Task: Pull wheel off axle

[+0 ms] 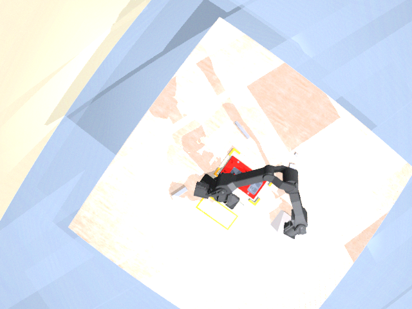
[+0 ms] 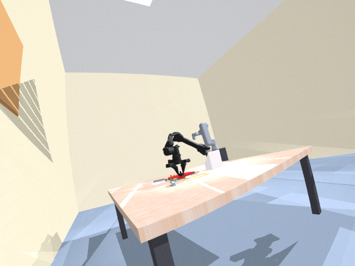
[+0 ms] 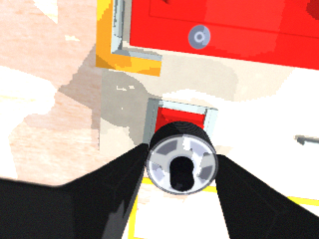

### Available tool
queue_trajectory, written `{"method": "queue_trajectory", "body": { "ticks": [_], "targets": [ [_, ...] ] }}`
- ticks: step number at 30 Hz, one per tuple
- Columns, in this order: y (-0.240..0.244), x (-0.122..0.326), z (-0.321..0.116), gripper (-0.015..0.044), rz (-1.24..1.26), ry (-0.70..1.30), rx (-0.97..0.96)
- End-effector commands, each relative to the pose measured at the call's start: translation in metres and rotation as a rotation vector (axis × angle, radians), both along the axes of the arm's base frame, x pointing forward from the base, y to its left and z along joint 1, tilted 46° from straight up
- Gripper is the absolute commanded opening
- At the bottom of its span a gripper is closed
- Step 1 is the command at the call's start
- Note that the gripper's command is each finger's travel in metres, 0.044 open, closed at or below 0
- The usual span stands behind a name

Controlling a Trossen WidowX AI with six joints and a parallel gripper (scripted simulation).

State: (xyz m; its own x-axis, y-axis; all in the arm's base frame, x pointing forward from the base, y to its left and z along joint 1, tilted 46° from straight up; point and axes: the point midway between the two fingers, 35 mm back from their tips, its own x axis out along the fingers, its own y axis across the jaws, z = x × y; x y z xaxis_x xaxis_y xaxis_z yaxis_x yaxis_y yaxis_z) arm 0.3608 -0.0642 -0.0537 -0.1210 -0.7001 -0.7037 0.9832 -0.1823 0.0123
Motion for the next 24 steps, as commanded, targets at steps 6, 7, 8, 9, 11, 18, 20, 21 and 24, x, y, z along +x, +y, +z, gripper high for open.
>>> {"method": "queue_trajectory", "body": {
  "ticks": [6, 7, 8, 9, 11, 18, 20, 21, 24],
  "targets": [
    [0.0018, 0.0000, 0.0017, 0.0000, -0.001, 0.000, 0.000],
    [0.0020, 0.0001, 0.0020, 0.0000, -0.001, 0.000, 0.000],
    [0.0023, 0.0001, 0.0022, 0.0000, -0.001, 0.000, 0.000],
    [0.0025, 0.0002, 0.0024, 0.0000, -0.001, 0.000, 0.000],
    [0.0030, 0.0003, 0.0029, 0.0000, -0.001, 0.000, 0.000],
    [0.0046, 0.0006, 0.0044, 0.0000, 0.001, -0.001, 0.000],
    [0.0051, 0.0007, 0.0049, 0.0000, 0.001, -0.001, 0.000],
    [0.0053, 0.0008, 0.0051, 0.0000, 0.001, -0.001, 0.000],
    [0.0060, 0.0009, 0.0058, 0.0000, 0.001, -0.002, 0.000]
  ]
}}
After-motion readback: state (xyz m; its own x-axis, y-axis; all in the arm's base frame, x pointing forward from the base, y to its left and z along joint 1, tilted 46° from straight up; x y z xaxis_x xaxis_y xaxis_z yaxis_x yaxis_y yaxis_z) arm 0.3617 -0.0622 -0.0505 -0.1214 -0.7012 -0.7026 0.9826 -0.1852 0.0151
